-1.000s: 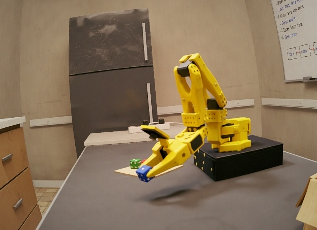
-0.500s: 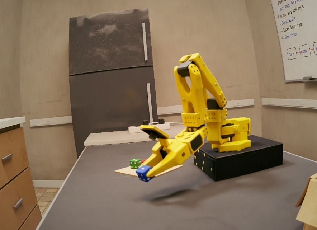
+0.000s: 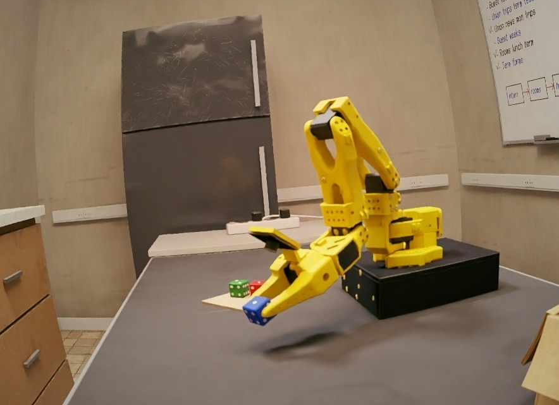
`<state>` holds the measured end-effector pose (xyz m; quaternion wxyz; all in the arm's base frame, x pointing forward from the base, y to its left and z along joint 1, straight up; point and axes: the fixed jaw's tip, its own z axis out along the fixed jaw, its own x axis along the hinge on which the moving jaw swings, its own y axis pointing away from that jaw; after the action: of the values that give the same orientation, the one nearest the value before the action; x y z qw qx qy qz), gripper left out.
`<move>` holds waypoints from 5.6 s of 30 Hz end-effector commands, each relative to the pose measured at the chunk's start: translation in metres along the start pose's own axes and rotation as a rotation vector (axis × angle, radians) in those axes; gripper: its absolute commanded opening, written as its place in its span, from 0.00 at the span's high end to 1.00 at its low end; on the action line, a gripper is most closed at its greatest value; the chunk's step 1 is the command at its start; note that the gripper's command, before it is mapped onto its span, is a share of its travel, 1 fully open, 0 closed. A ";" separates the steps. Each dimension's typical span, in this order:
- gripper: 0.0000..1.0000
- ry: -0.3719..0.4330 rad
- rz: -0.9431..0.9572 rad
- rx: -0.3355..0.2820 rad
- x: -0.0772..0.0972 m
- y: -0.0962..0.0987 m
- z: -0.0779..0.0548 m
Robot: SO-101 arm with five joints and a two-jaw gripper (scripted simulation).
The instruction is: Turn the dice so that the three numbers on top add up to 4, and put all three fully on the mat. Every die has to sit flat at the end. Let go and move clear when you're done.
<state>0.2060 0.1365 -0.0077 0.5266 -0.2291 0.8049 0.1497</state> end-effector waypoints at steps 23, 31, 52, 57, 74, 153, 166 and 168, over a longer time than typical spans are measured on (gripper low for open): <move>1.00 -0.010 0.009 -0.006 0.006 0.002 0.004; 1.00 -0.010 0.009 -0.006 0.010 0.002 0.005; 1.00 -0.010 0.009 -0.006 0.017 0.002 0.008; 1.00 -0.010 0.009 -0.006 0.017 0.002 0.008; 1.00 -0.010 0.009 -0.006 0.023 0.002 0.010; 0.87 -0.010 0.009 -0.005 0.034 0.001 0.015; 0.84 -0.010 0.009 -0.005 0.034 0.001 0.015; 0.82 -0.010 0.009 -0.005 0.034 0.001 0.015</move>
<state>0.2071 0.1372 -0.0435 0.5318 -0.2281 0.8015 0.1512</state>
